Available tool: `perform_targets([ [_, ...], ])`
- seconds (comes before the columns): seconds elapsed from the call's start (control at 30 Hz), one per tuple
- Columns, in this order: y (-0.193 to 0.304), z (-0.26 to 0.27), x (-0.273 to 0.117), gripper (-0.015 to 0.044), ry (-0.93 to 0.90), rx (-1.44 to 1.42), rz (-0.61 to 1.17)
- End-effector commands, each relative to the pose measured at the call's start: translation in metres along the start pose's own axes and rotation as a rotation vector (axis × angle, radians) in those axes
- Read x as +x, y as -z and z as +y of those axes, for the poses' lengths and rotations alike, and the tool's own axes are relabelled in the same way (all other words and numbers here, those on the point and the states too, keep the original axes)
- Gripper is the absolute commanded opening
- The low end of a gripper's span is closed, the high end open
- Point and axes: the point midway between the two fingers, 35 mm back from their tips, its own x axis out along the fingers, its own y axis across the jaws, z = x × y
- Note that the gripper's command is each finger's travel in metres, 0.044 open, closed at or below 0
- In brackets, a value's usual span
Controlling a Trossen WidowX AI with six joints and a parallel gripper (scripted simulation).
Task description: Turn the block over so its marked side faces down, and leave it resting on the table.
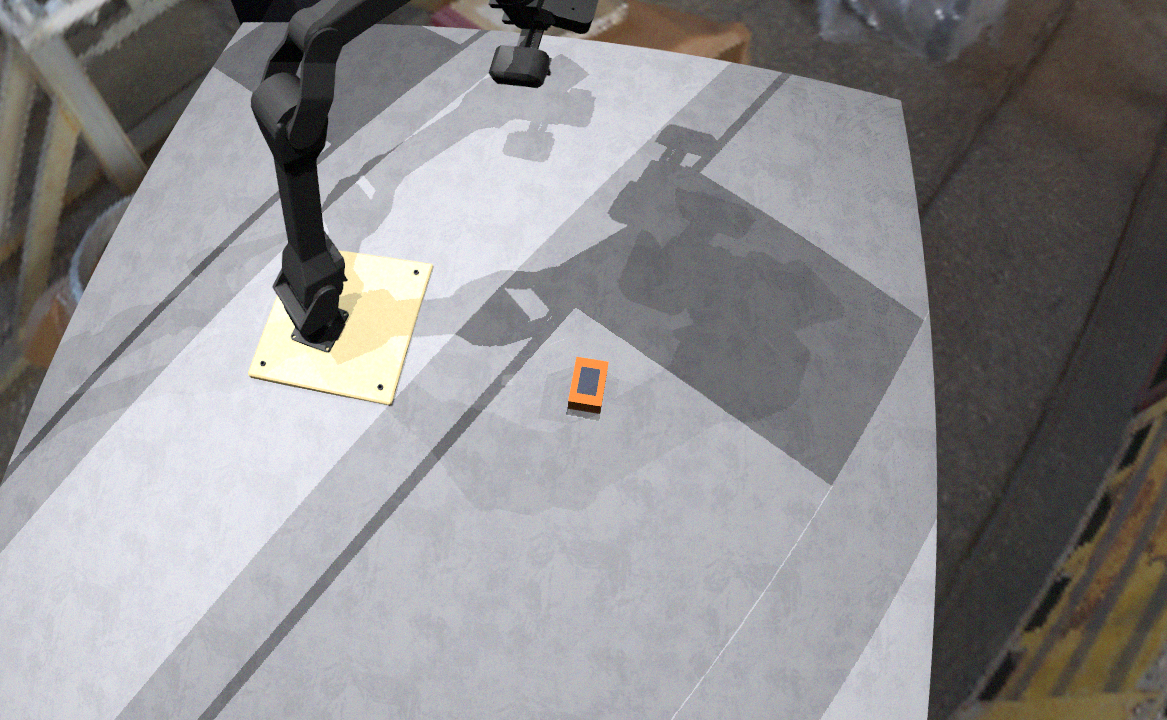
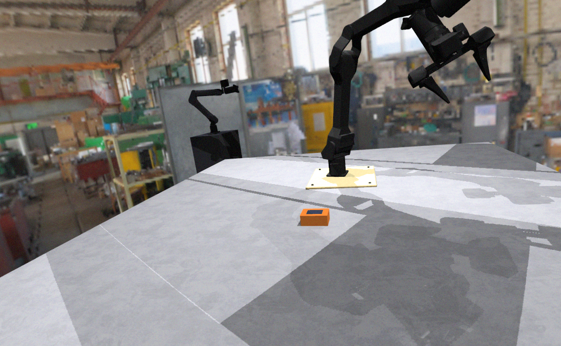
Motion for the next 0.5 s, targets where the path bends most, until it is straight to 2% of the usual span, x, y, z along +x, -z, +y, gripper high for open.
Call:
perform_targets([
  [0.0,-0.05,-0.051,0.017,0.044,0.119,-0.039,-0.033],
  [0.23,-0.115,-0.151,0.03,0.044,0.293,-0.091,-0.017],
  [0.47,-0.15,-0.265,0.027,0.044,0.427,-0.125,0.073],
])
